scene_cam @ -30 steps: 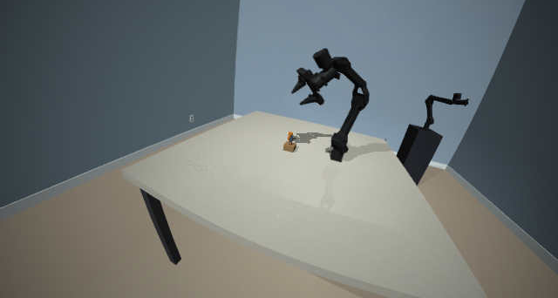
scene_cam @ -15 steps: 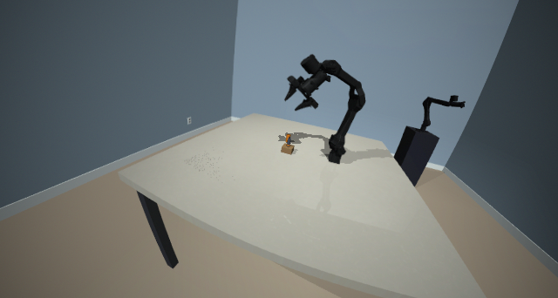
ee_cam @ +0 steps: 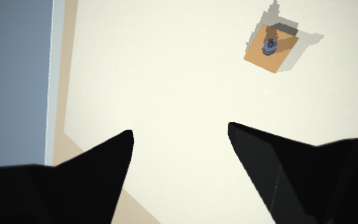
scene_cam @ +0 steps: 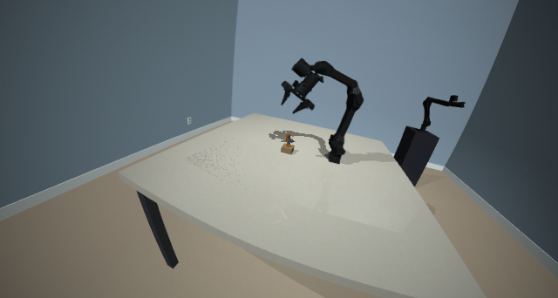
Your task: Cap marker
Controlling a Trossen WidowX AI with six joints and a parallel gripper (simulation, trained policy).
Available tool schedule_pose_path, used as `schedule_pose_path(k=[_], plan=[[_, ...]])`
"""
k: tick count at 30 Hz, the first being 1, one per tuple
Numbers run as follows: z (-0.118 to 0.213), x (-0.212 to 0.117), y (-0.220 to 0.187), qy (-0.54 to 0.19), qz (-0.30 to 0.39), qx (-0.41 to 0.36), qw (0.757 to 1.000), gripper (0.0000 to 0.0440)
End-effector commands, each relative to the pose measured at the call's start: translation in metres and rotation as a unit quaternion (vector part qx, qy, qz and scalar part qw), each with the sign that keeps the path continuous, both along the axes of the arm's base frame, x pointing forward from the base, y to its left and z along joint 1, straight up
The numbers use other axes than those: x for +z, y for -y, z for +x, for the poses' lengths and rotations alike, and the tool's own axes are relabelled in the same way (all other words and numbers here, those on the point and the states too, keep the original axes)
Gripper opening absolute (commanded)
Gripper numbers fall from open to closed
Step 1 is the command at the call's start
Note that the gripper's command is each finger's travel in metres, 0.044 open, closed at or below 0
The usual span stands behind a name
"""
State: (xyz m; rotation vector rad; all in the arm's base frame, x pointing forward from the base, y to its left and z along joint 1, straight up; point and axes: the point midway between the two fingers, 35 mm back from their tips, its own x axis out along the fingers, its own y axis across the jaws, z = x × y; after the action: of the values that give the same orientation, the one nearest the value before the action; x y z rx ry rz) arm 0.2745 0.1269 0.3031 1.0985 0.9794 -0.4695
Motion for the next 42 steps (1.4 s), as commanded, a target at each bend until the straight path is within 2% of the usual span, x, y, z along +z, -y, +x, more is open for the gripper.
schedule_pose_path(k=[1,42], plan=[[0.005,-0.006,0.007,-0.016,0.001,-0.018,1.000,0.0341],[0.050,-0.059,0.094,-0.145,0.004,-0.176,0.974,0.0338]])
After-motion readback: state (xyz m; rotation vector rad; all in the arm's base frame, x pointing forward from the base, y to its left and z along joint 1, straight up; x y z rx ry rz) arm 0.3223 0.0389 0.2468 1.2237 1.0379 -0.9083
